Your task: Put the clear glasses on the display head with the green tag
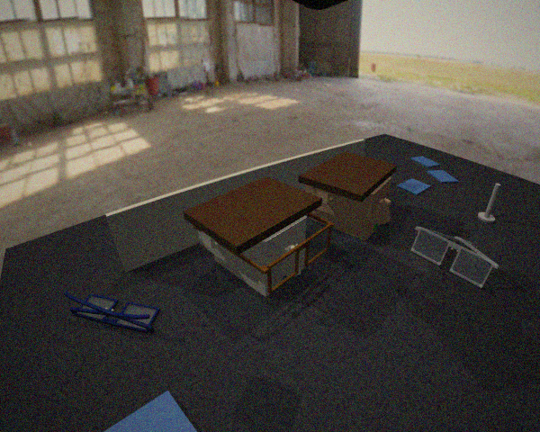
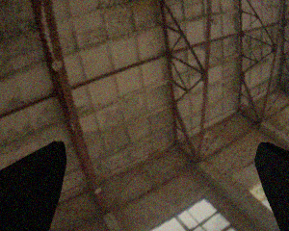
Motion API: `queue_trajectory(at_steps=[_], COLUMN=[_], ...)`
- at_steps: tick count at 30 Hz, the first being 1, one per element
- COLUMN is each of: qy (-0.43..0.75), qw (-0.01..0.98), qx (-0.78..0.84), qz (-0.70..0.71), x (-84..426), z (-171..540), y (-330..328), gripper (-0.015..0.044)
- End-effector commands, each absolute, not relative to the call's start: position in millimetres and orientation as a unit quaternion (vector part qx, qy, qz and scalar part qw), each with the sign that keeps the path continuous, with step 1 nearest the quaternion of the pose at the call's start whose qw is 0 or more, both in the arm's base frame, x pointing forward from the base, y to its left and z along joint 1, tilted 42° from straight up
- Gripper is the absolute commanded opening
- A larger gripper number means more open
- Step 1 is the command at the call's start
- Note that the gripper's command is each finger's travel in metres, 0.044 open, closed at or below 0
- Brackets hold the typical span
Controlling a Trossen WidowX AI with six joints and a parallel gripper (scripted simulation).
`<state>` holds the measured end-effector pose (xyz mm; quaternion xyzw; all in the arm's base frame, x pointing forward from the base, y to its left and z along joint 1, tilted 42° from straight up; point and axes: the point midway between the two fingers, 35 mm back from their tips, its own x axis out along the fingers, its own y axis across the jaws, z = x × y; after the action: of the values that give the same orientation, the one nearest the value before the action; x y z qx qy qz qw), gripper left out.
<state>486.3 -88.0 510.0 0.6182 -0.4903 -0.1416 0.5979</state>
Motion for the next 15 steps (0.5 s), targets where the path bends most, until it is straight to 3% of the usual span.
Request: queue_trajectory(at_steps=[1,8,15], qy=[-0.490,-0.490,-0.340], qw=[0.598,0.598,0.772], qx=[0.618,0.618,0.492], qz=[-0.142,-0.142,-0.216], x=[486.3,486.3,532.7], z=[510.0,510.0,451.0], y=[-88.0,-88.0,-93.1], gripper=[0.0426,0.0440,0.0256])
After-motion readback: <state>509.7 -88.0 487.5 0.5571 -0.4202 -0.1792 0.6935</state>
